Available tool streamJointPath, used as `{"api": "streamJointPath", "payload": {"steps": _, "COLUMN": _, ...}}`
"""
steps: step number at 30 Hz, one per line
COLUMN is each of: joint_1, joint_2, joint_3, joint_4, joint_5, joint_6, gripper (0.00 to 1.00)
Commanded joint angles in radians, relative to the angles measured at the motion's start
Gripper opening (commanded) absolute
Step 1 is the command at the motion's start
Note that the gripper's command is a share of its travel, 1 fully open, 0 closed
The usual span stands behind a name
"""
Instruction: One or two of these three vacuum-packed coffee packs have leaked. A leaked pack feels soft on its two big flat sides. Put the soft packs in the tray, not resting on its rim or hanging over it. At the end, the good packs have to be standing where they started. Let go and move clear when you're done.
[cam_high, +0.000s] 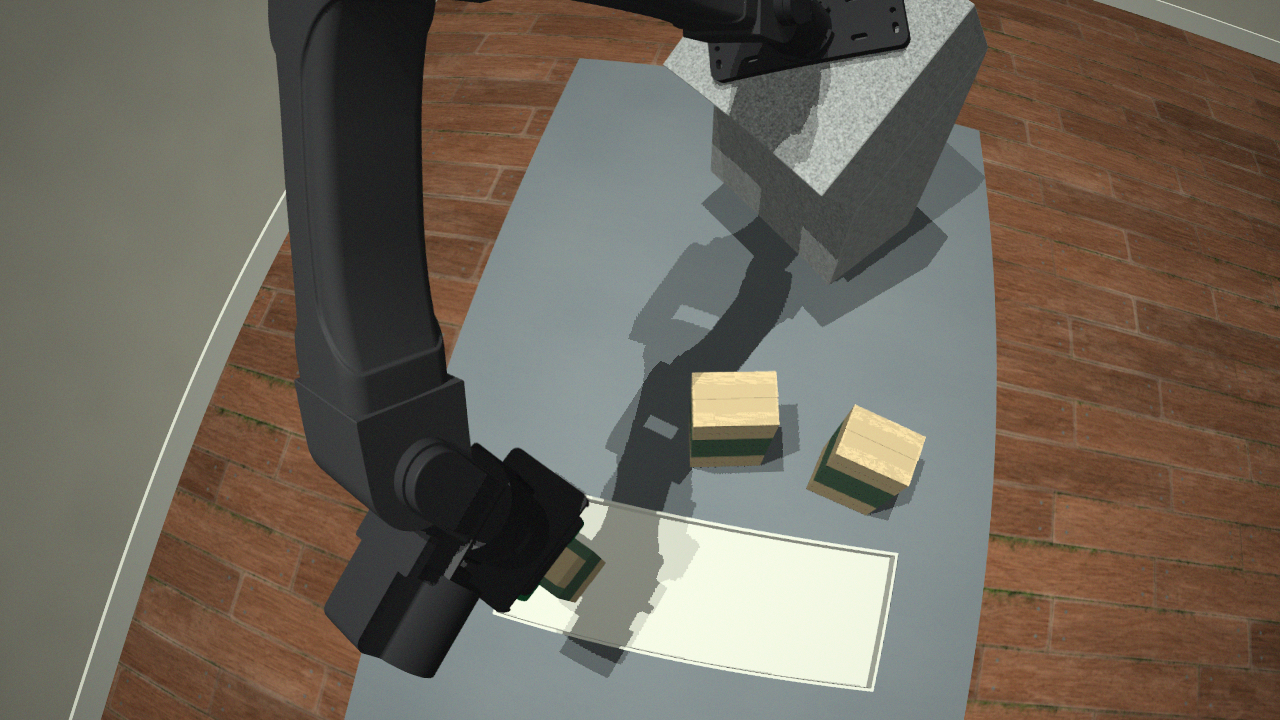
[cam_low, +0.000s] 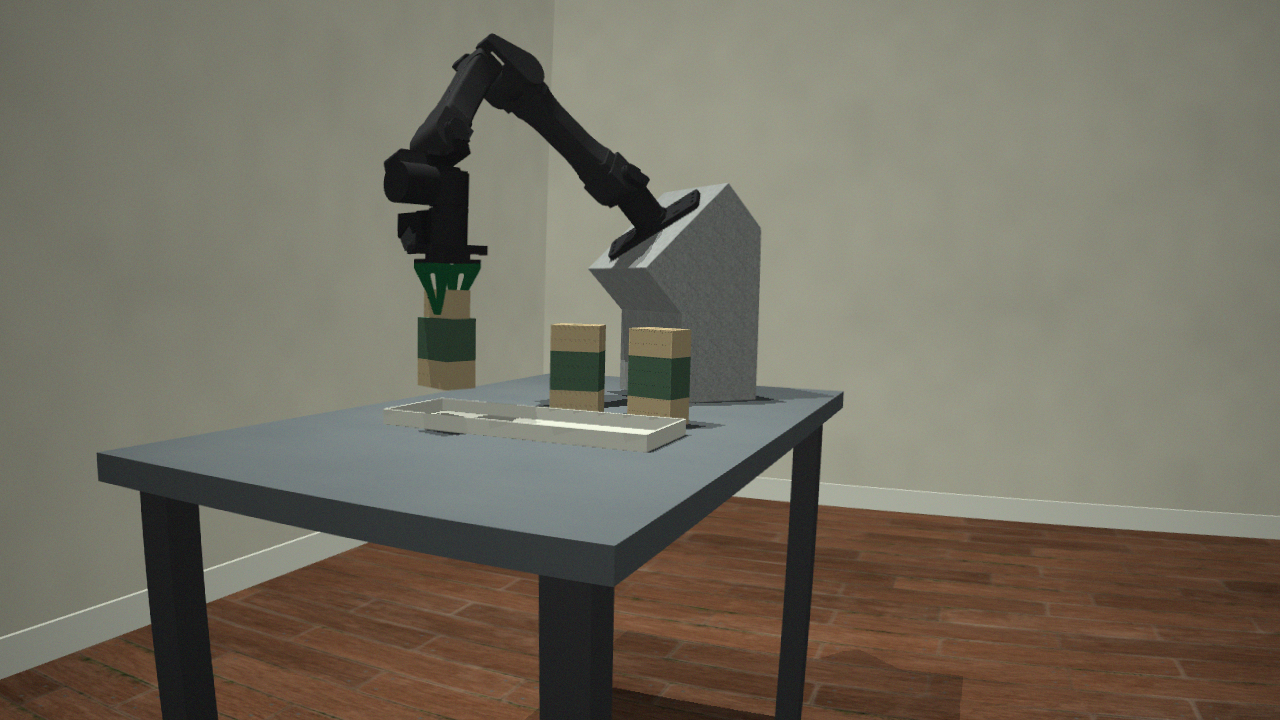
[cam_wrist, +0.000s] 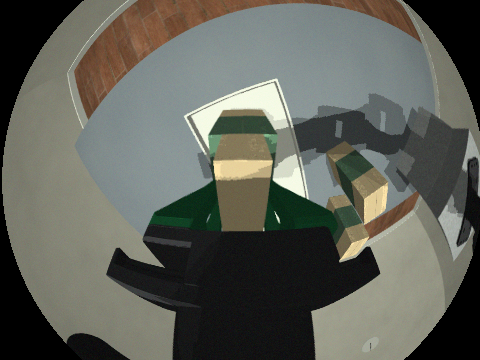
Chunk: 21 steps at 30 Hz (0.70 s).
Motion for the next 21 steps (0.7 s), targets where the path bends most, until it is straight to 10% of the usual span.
{"api": "streamJointPath", "payload": {"steps": 1, "joint_1": 0.017, "joint_2": 0.012, "joint_3": 0.027, "joint_4": 0.019, "joint_5": 0.003, "joint_6": -0.005, "gripper": 0.26}}
{"api": "streamJointPath", "payload": {"steps": 21, "joint_1": -0.023, "joint_2": 0.094, "joint_3": 0.014, "joint_4": 0.117, "joint_5": -0.026, "joint_6": -0.038, "gripper": 0.26}}
